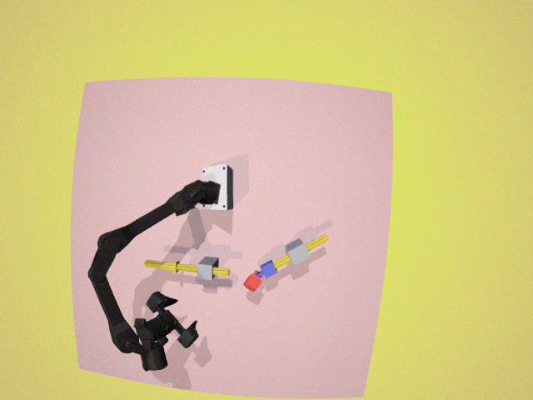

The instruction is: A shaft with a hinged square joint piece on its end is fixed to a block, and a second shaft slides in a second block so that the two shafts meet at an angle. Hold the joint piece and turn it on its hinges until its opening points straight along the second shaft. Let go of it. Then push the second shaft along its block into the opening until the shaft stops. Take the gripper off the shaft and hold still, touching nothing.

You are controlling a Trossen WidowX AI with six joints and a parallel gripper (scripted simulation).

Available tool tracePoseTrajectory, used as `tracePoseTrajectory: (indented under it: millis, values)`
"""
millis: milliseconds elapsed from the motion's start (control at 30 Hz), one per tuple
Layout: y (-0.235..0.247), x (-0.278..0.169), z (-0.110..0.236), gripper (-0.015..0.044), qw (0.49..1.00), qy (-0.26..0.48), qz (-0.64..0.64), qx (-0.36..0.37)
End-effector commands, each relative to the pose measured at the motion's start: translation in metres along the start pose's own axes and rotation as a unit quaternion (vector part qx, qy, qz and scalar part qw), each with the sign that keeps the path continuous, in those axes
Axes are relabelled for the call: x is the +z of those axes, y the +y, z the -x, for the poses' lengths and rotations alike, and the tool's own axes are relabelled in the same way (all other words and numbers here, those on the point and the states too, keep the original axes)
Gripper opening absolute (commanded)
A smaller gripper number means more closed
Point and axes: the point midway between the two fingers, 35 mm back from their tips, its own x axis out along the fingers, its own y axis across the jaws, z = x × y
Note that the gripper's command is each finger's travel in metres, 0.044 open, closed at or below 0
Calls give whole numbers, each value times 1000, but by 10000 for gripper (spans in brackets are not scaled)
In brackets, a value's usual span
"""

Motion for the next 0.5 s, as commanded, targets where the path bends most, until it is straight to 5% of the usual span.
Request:
tracePoseTrajectory:
  millis: [0,467]
  values:
    - [23,-18,-2,440,998,-3,52,-21]
    - [92,-94,-6,440,971,-35,216,-95]
